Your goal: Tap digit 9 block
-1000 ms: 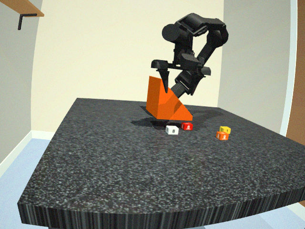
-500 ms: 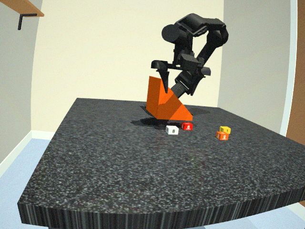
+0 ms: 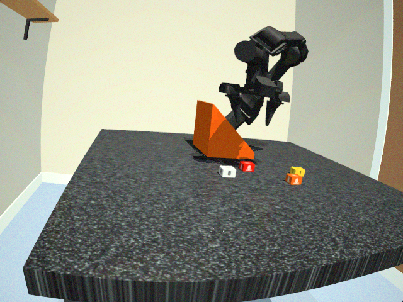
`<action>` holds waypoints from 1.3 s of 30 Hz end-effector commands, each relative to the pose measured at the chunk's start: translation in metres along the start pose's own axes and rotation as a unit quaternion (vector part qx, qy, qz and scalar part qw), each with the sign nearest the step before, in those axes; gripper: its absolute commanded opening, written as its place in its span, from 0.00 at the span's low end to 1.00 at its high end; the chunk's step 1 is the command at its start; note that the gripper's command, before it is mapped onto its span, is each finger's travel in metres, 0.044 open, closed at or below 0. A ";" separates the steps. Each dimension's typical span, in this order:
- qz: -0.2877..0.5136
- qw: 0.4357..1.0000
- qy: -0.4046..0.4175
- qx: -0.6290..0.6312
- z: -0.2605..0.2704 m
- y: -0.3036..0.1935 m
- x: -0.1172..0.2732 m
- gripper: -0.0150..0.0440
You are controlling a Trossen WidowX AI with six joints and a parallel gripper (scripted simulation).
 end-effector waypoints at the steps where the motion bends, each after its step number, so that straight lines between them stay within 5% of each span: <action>1: -0.005 1.000 -0.002 0.002 0.002 0.000 0.001 0.93; 13: -0.005 1.000 -0.003 0.001 0.005 0.001 0.002 0.93; 23: -0.006 1.000 0.002 0.002 0.143 0.045 0.002 0.93; 39: -0.006 1.000 0.002 0.003 0.144 0.045 0.002 0.93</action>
Point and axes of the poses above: the point midway between the two fingers, 35 mm back from their tips, its own x axis back along the fingers, its own z axis across the jaws, y = z × x, the point moved 6 cm from there along x, back along the fingers, and after that the axes turned 3 degrees about x, right-handed, at the moved point
